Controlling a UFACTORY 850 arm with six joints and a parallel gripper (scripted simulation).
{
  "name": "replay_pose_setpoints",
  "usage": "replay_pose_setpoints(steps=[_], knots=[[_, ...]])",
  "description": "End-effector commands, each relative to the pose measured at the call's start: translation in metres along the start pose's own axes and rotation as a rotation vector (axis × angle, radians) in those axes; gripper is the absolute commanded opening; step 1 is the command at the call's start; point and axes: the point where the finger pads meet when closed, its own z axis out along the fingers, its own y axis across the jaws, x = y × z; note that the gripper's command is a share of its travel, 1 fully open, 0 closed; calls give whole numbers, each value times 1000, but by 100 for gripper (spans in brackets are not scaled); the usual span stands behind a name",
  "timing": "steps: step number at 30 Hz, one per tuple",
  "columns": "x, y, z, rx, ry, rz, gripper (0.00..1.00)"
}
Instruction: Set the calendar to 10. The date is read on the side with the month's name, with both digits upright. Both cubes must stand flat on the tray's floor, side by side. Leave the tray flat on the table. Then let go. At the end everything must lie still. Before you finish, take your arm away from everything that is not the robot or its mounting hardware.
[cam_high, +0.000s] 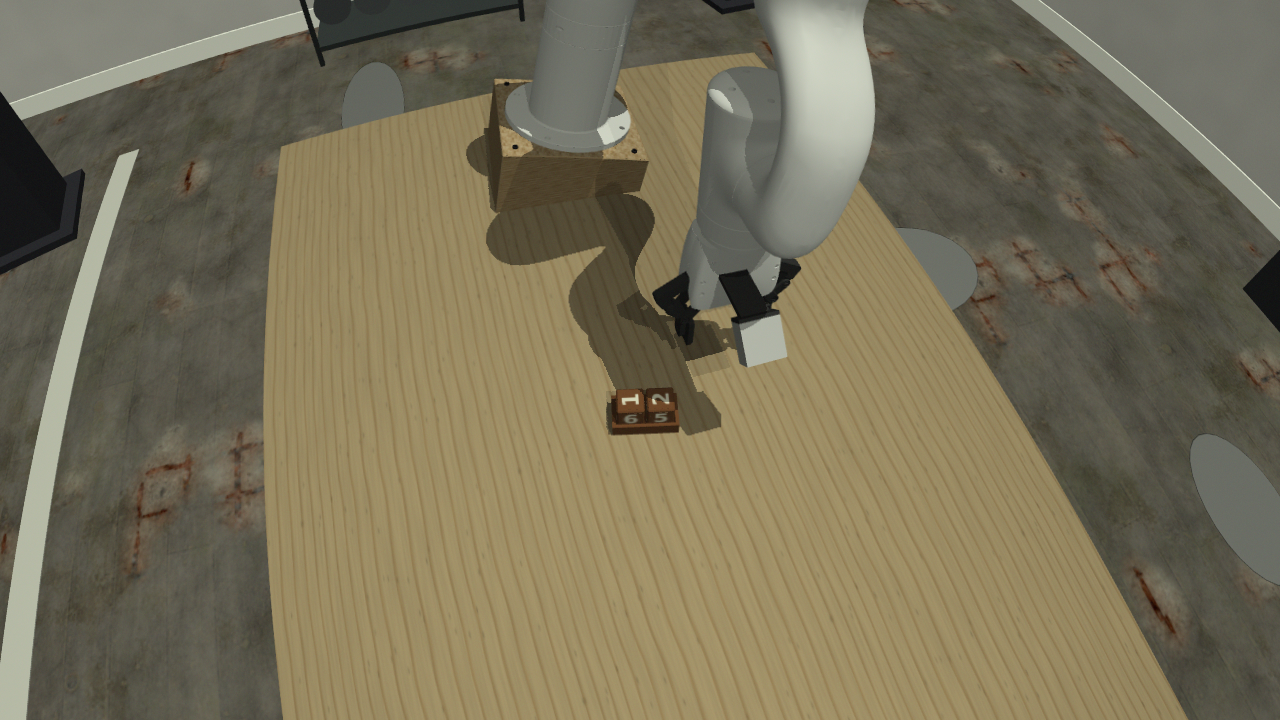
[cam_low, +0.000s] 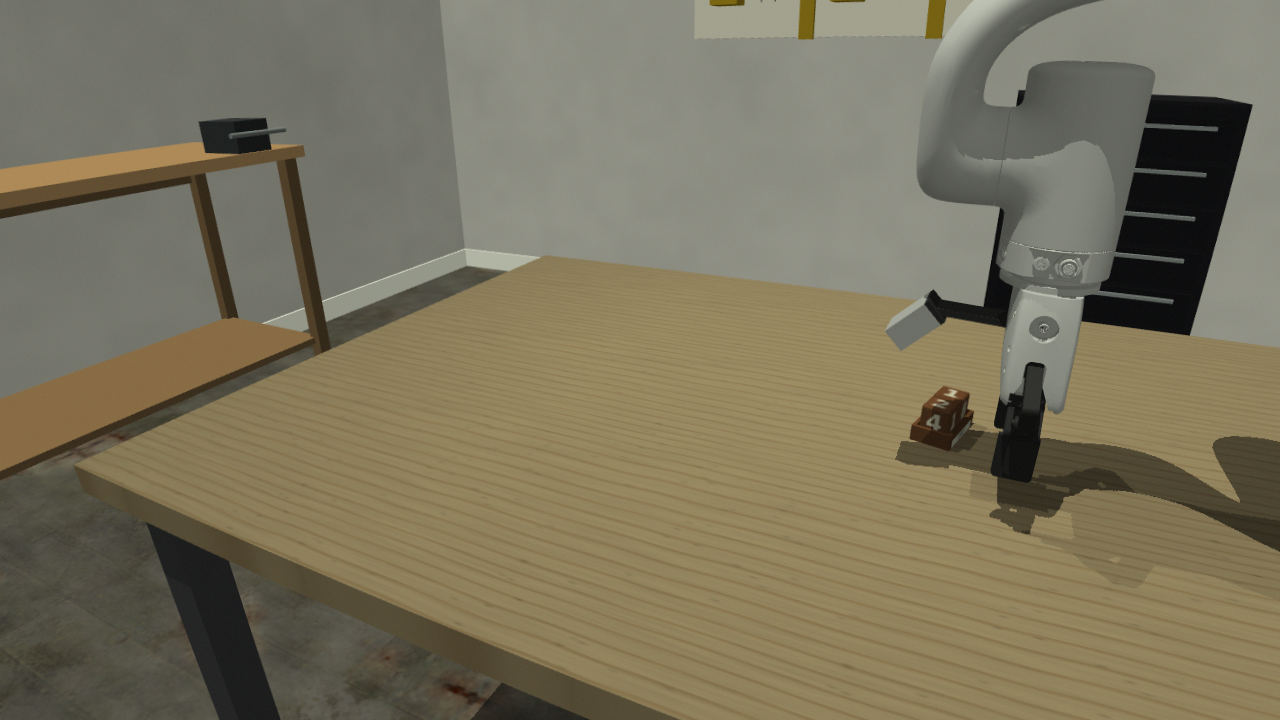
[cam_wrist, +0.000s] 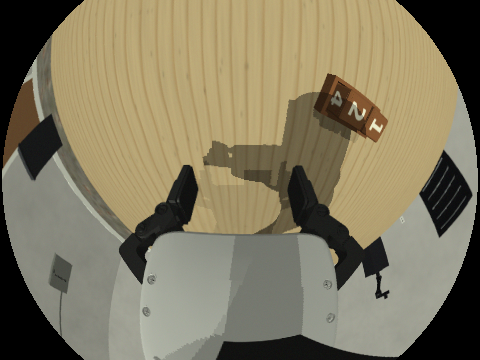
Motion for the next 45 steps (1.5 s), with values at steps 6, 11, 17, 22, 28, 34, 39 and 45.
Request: replay_pose_setpoints(steps=[6, 11, 17, 22, 28, 34, 39, 45], knots=[[1, 1, -7, 1, -8, -28, 100], [13, 18, -7, 1, -8, -116, 100], [17, 24, -7, 1, -8, -145, 100], [21, 30, -7, 1, -8, -232, 100], [33, 46, -7, 1, -8, -233, 100], [42, 59, -7, 2, -8, -348, 100], [49, 69, -7, 2, -8, -348, 100], [51, 72, -7, 2, -8, -440, 100]])
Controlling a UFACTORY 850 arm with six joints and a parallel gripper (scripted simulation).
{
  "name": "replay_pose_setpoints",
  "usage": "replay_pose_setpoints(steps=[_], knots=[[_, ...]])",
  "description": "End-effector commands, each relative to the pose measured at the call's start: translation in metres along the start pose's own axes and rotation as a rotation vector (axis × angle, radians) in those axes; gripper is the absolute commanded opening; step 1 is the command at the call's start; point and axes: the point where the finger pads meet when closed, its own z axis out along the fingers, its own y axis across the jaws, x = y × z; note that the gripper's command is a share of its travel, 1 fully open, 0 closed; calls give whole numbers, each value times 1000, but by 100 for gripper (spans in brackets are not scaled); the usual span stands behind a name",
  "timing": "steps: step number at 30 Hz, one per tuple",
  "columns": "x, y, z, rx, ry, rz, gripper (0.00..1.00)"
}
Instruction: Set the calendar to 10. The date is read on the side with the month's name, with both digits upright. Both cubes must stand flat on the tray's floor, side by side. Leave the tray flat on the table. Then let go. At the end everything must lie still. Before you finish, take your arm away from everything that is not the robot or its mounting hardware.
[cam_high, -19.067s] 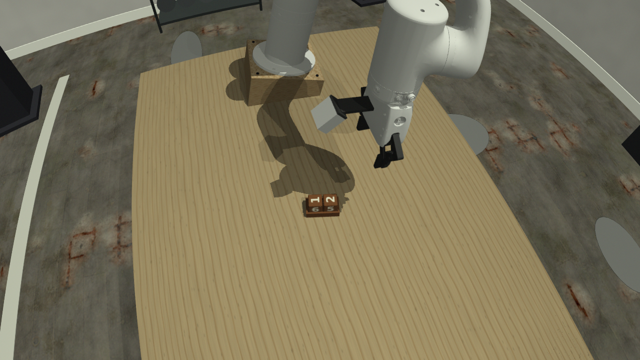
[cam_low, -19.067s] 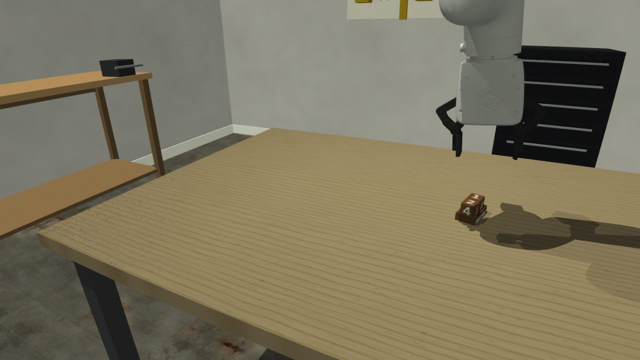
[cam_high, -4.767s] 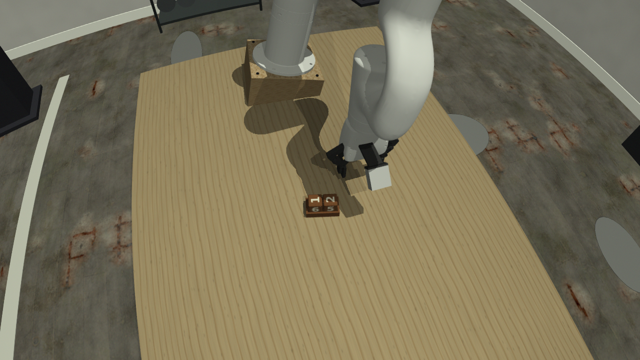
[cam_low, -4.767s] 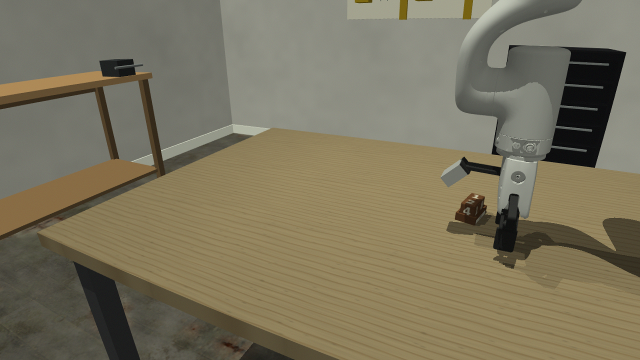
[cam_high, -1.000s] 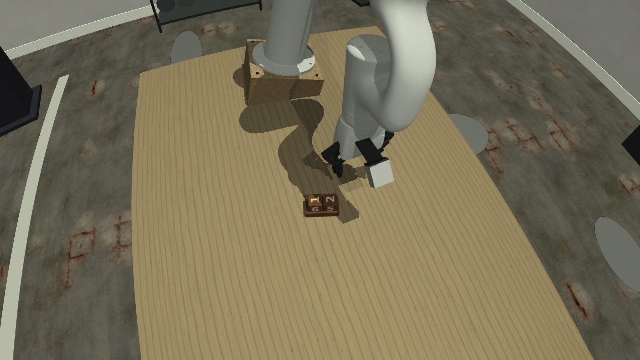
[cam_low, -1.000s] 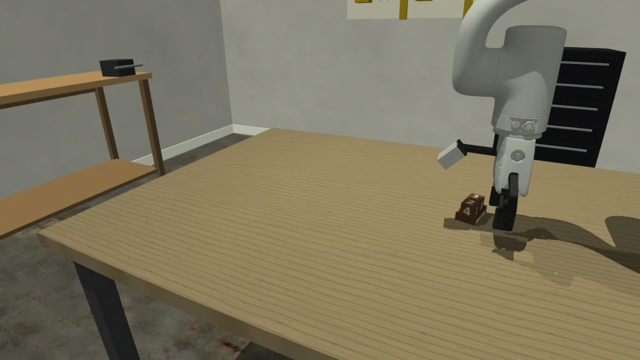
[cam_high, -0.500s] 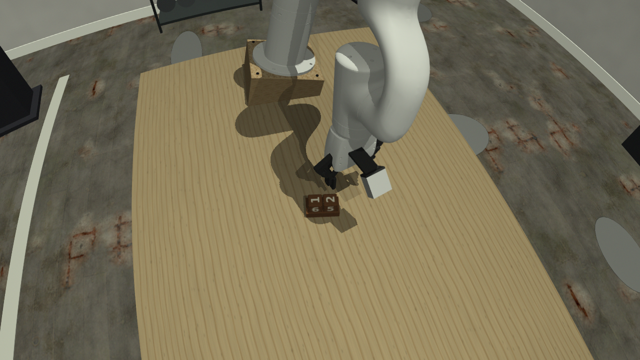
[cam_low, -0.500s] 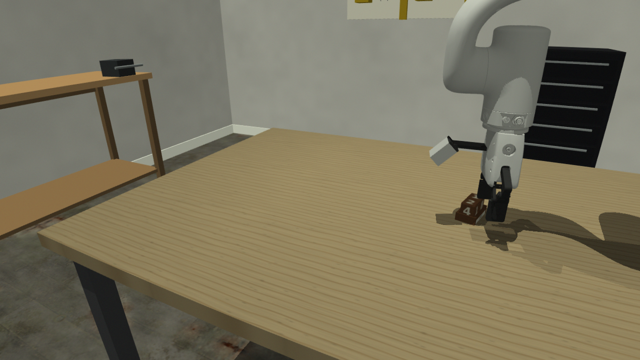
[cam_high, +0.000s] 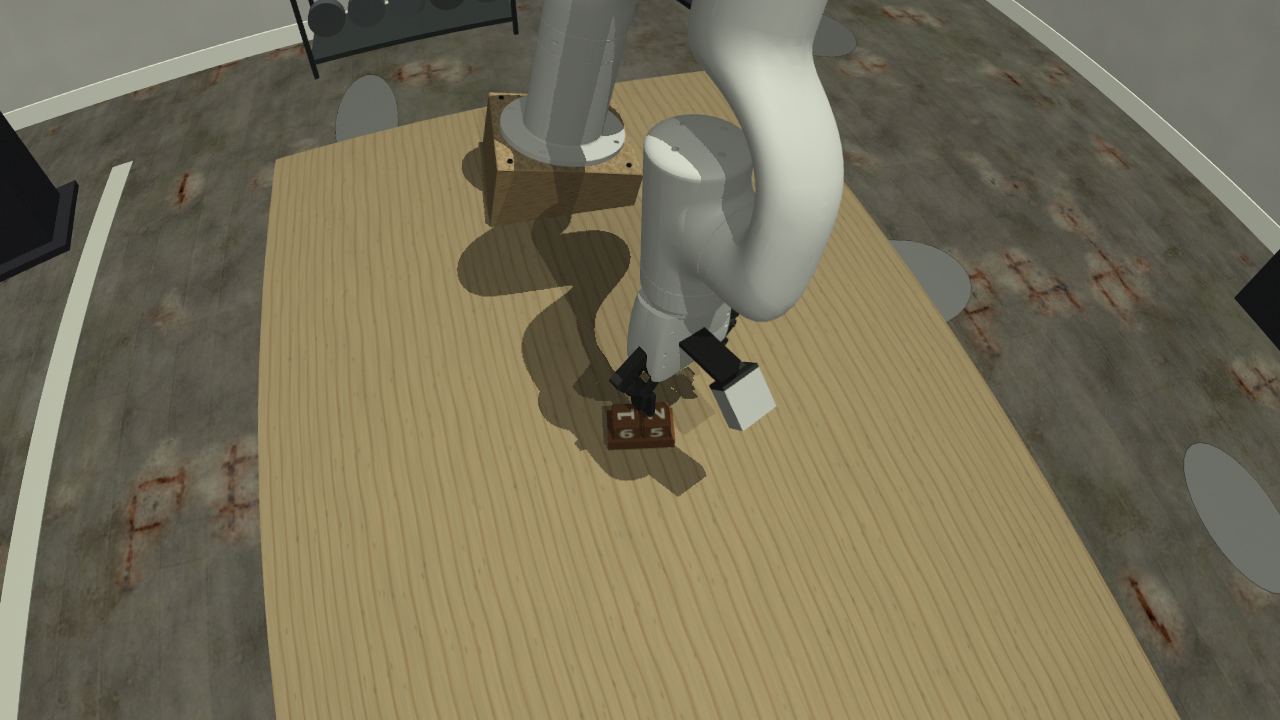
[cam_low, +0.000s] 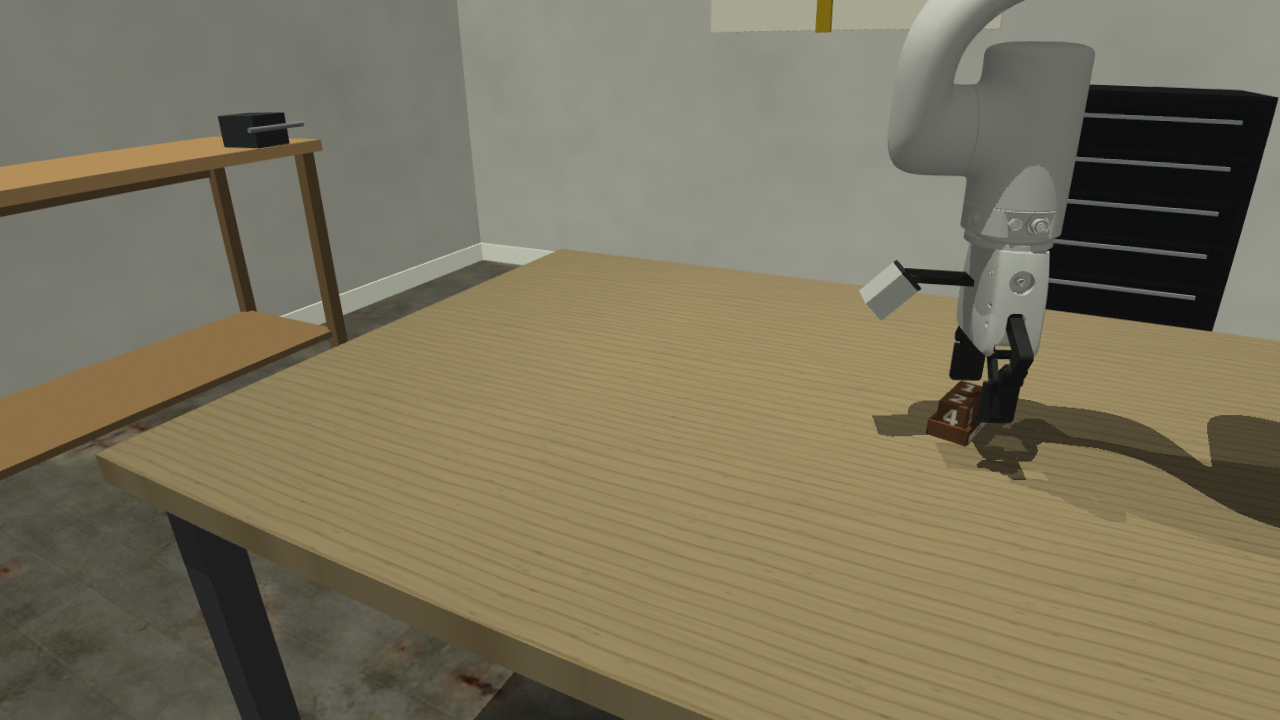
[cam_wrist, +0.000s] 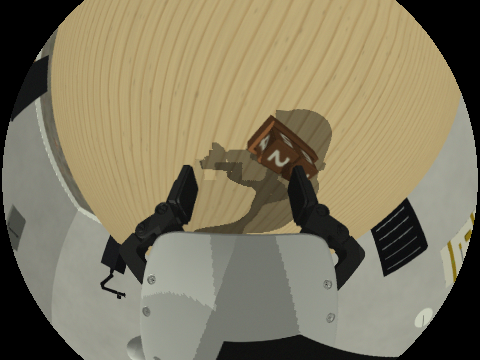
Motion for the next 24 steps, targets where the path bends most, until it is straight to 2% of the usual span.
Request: replay_pose_setpoints(steps=[1, 4, 10, 13, 17, 21, 24], knots=[[3, 8, -1, 0, -2, -99, 100], [7, 25, 0, 0, -2, -99, 100], [8, 28, 0, 0, -2, -108, 100], [9, 31, 0, 0, -2, -187, 100], [14, 53, 0, 0, -2, -215, 100], [15, 55, 0, 0, -2, -224, 100], [15, 58, 0, 1, -2, -299, 100]])
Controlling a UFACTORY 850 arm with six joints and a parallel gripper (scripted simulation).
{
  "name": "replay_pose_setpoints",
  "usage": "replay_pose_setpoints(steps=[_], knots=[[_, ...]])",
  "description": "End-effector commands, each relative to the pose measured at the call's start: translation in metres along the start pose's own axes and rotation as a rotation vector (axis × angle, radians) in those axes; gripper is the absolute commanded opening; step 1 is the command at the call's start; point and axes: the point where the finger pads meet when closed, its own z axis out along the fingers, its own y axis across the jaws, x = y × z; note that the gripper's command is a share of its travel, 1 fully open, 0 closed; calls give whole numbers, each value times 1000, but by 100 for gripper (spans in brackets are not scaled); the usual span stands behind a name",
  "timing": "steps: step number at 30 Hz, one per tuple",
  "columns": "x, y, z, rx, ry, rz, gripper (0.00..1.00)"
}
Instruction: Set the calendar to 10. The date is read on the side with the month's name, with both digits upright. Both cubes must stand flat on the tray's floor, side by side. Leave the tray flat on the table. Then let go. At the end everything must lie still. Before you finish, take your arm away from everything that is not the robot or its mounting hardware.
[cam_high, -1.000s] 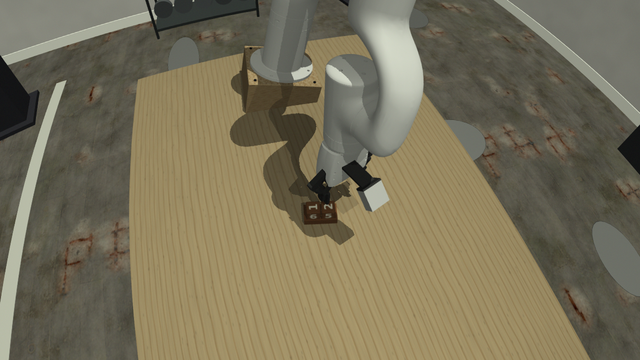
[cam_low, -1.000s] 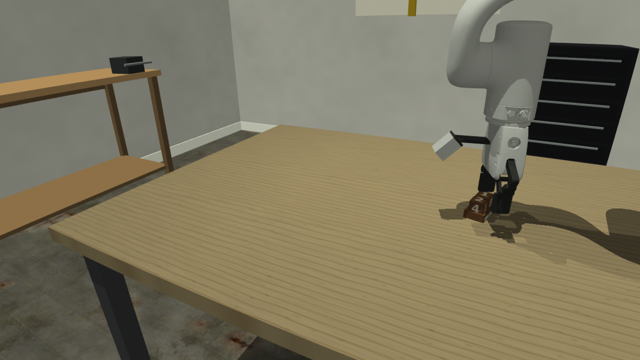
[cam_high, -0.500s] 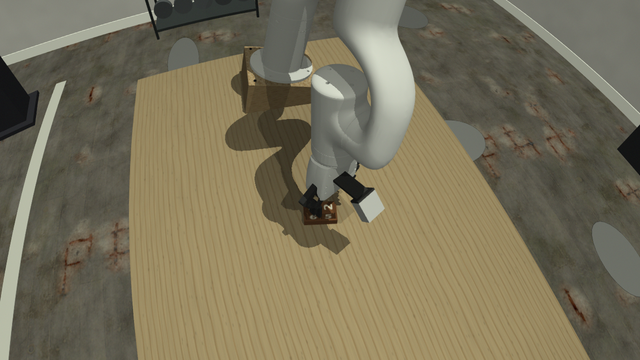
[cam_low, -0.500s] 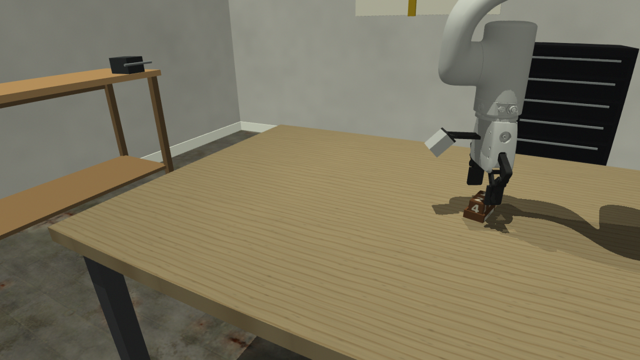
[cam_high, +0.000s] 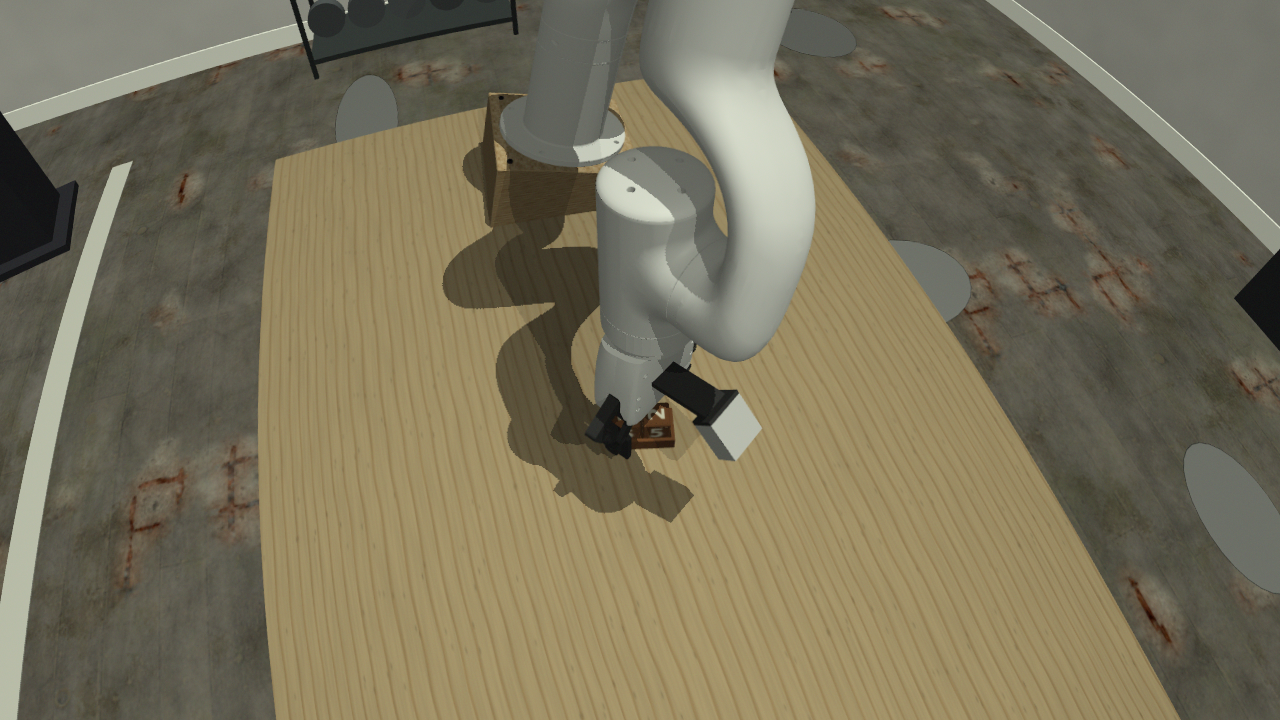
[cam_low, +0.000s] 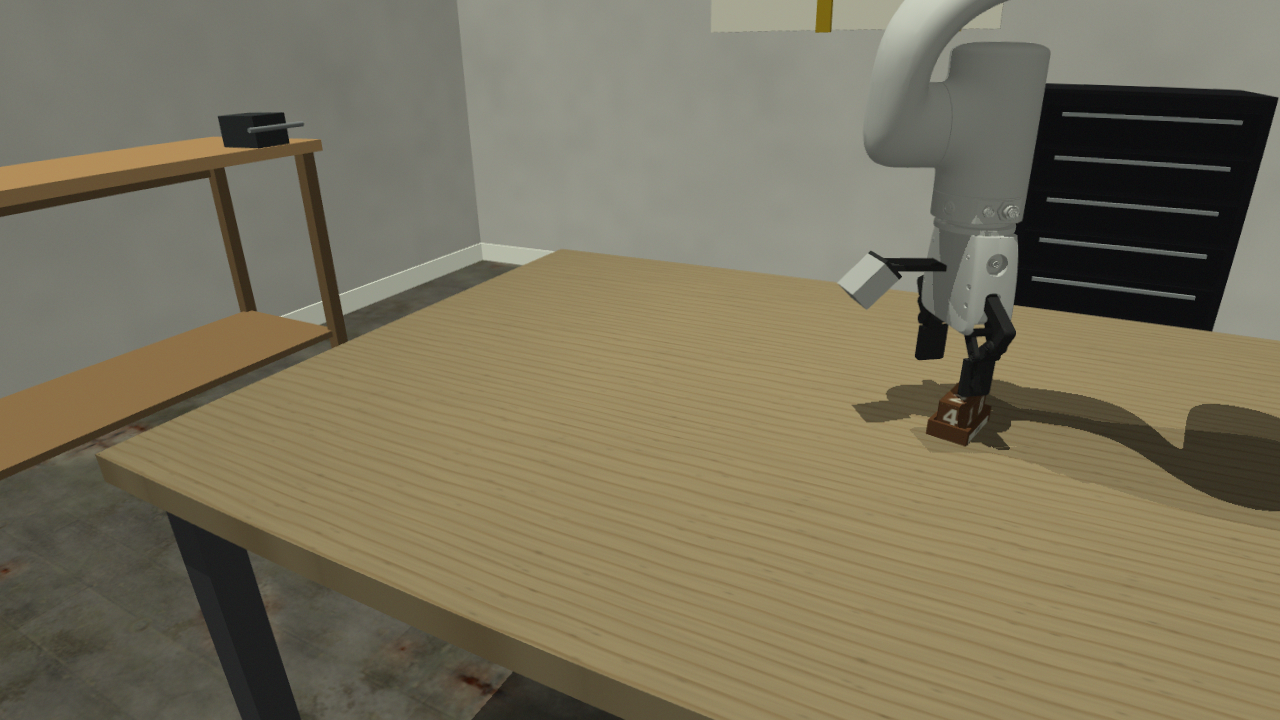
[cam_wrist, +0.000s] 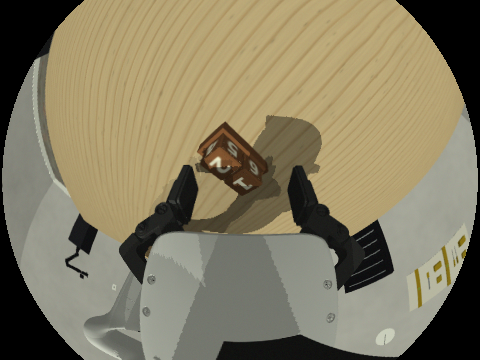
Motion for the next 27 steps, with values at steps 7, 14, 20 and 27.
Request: replay_pose_setpoints(steps=[7, 14, 20, 27], knots=[[1, 29, -1, 0, -1, -101, 100], [1, 34, -1, 0, -1, -214, 100], [2, 57, -1, 0, -1, -217, 100], [2, 61, -1, 1, -1, -324, 100]])
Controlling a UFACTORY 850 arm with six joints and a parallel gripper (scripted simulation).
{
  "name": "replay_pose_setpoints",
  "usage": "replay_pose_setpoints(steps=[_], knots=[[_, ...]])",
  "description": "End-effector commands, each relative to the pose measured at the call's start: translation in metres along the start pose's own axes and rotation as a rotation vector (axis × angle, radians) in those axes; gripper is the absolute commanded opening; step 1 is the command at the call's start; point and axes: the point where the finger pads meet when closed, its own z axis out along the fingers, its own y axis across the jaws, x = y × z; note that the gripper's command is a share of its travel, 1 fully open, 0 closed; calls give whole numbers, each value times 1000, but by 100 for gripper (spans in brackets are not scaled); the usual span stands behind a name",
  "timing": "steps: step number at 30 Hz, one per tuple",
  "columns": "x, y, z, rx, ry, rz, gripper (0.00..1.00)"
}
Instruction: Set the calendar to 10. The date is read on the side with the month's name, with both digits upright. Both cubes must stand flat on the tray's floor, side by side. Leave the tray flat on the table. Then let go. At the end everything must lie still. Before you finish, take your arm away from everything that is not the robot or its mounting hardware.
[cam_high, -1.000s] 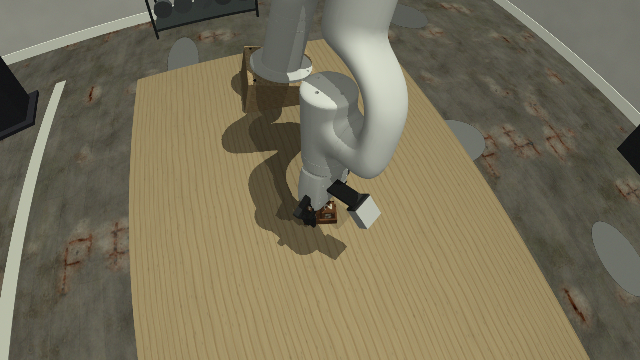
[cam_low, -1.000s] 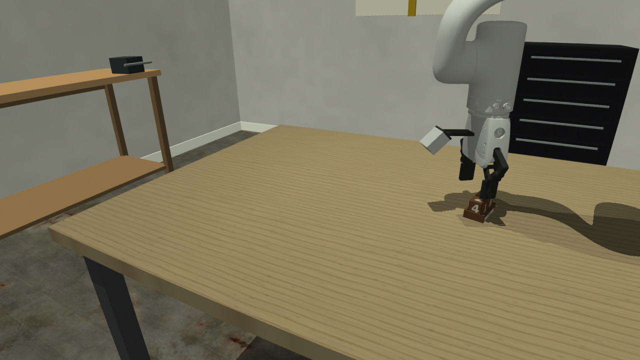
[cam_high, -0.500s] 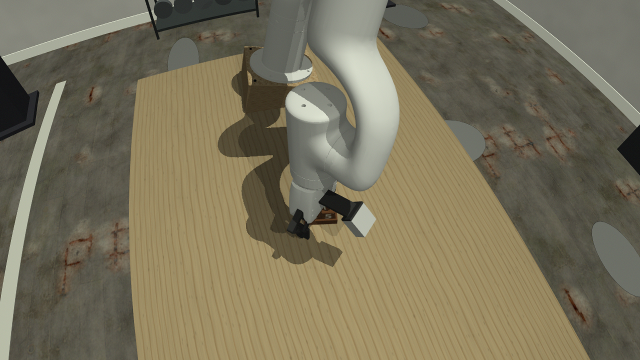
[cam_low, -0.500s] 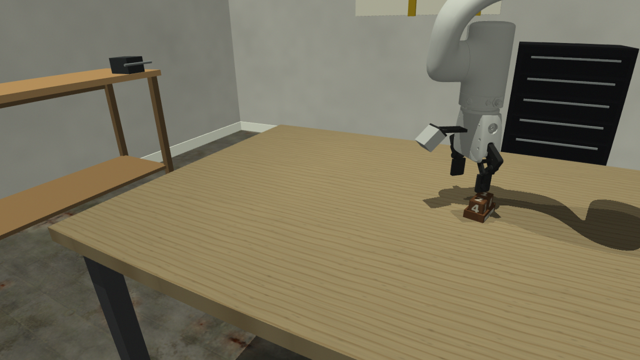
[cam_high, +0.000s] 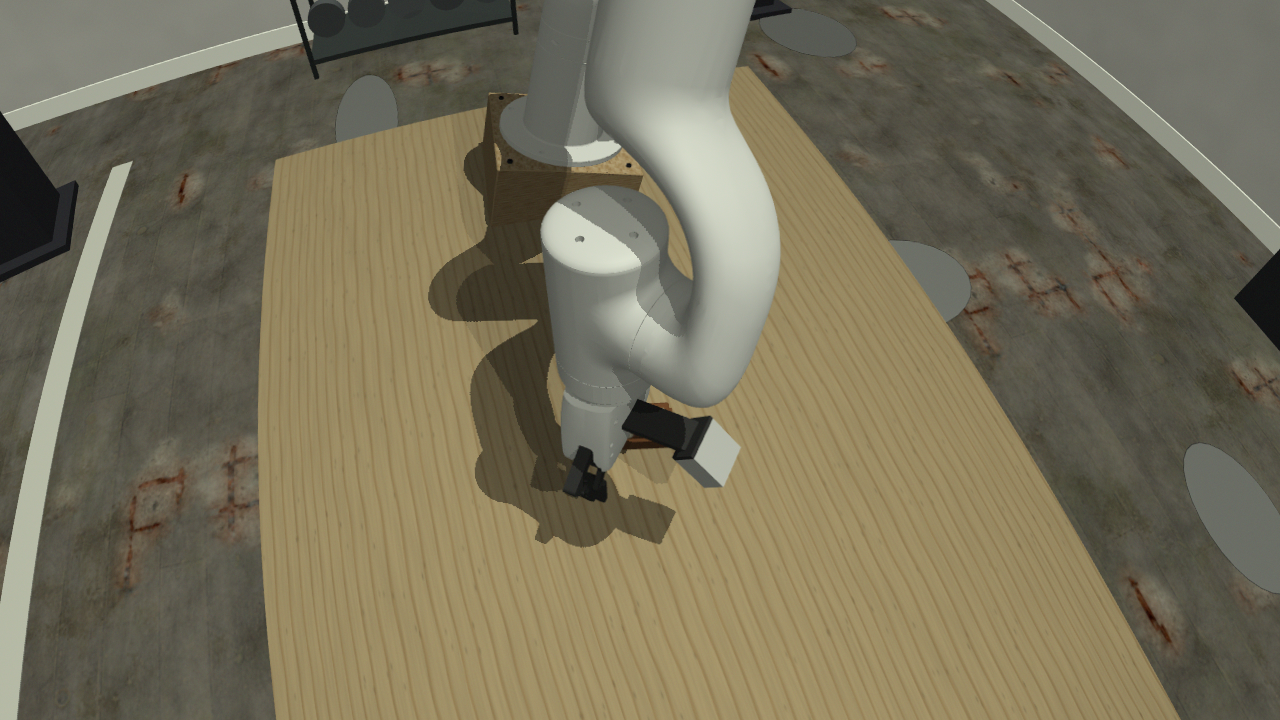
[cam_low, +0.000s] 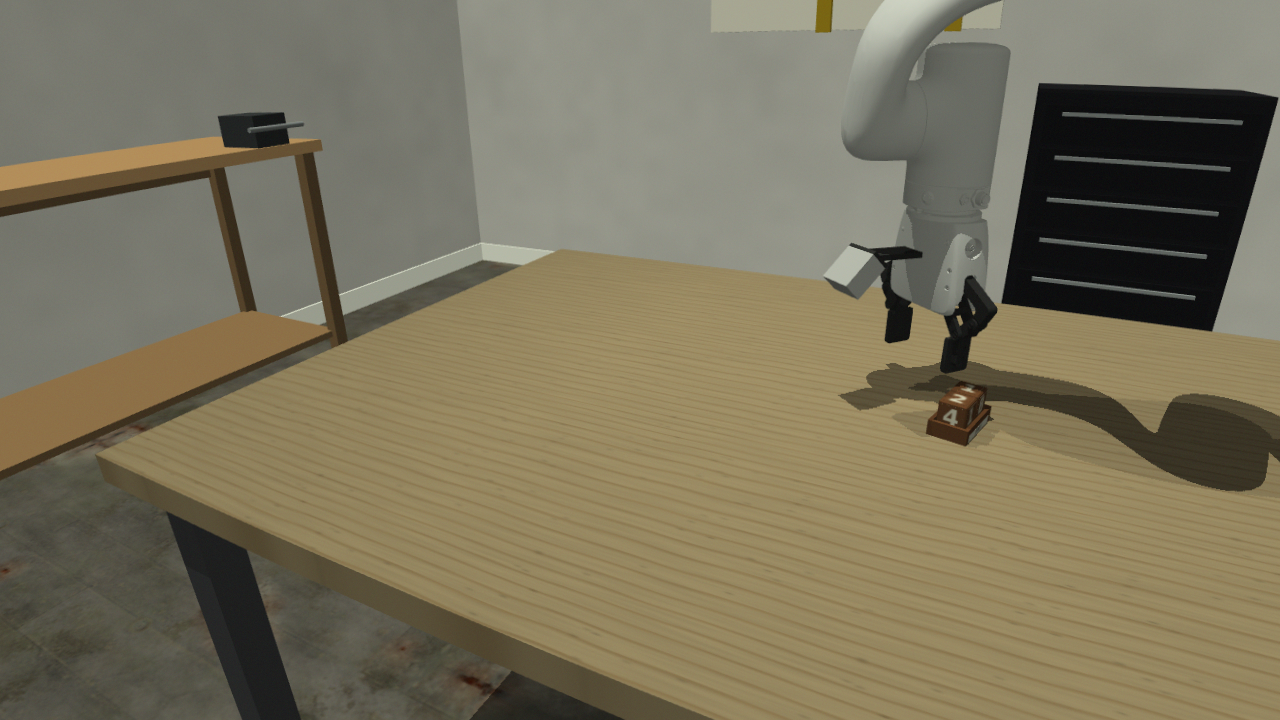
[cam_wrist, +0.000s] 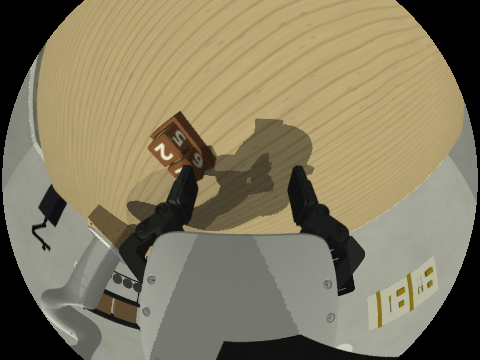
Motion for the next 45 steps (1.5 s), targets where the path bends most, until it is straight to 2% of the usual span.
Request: replay_pose_setpoints(steps=[1, 4, 9, 13, 17, 26, 36, 45], knots=[[-2, 11, -1, -1, 1, -89, 100], [-6, 27, -1, -1, 1, -89, 100], [-6, 28, -1, -1, 1, -97, 100], [-7, 32, -1, -1, 1, -196, 100], [-12, 54, -1, -1, 1, -205, 100], [-12, 55, 5, -1, 1, -205, 100], [-12, 55, 30, -1, 1, -205, 100], [-12, 55, 32, -1, 1, -205, 100]])
